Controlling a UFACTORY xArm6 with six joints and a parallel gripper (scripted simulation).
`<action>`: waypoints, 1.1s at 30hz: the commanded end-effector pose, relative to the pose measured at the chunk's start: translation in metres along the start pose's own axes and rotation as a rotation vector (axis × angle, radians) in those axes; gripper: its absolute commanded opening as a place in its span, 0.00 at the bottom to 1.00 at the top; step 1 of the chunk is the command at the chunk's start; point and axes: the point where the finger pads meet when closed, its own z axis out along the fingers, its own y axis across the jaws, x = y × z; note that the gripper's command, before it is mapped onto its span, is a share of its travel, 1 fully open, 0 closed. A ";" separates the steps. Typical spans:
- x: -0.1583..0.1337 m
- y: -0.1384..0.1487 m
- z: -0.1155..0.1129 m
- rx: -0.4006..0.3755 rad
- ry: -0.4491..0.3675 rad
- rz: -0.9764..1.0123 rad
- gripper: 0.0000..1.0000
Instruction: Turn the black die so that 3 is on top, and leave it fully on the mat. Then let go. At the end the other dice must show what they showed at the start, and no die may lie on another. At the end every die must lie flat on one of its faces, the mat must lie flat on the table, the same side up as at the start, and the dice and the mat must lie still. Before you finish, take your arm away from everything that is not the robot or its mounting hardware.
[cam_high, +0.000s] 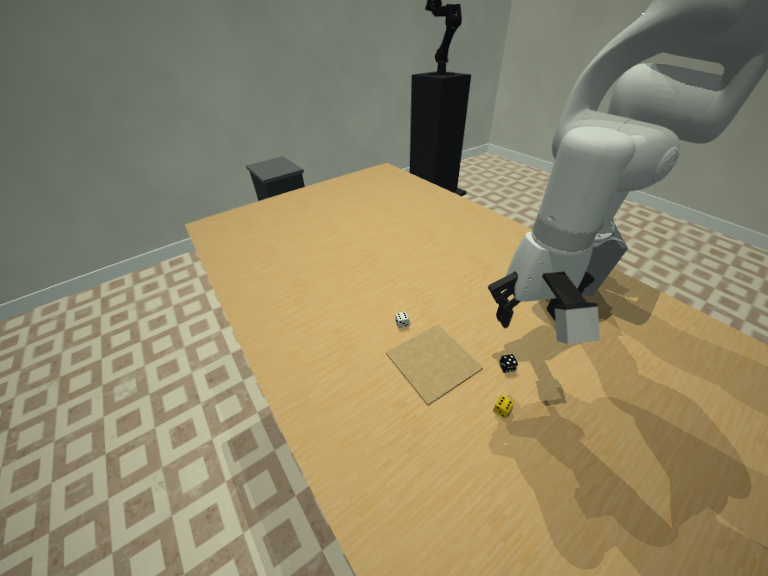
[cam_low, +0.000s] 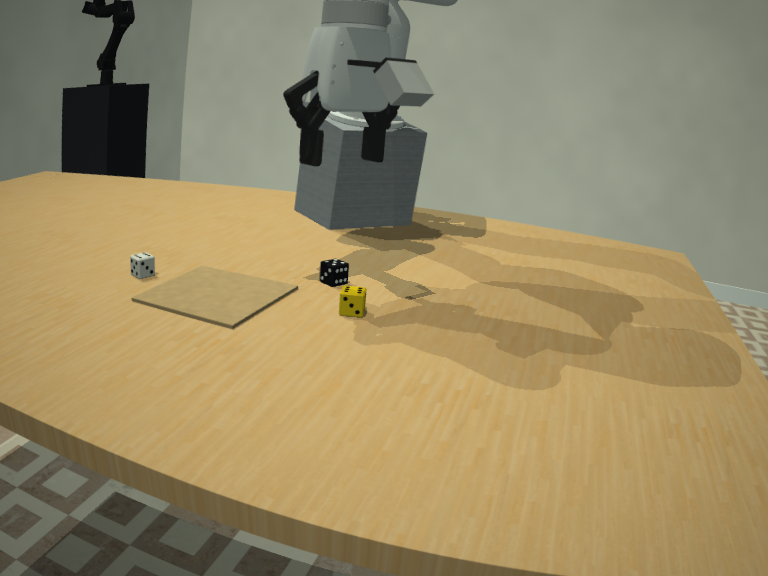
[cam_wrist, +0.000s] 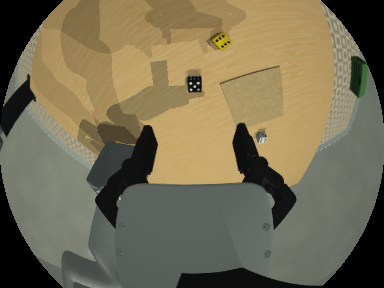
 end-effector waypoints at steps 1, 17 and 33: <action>0.000 0.000 -0.001 0.000 0.005 -0.002 1.00; 0.001 0.000 0.001 0.002 0.008 0.072 1.00; 0.004 0.001 0.019 0.016 0.018 0.620 1.00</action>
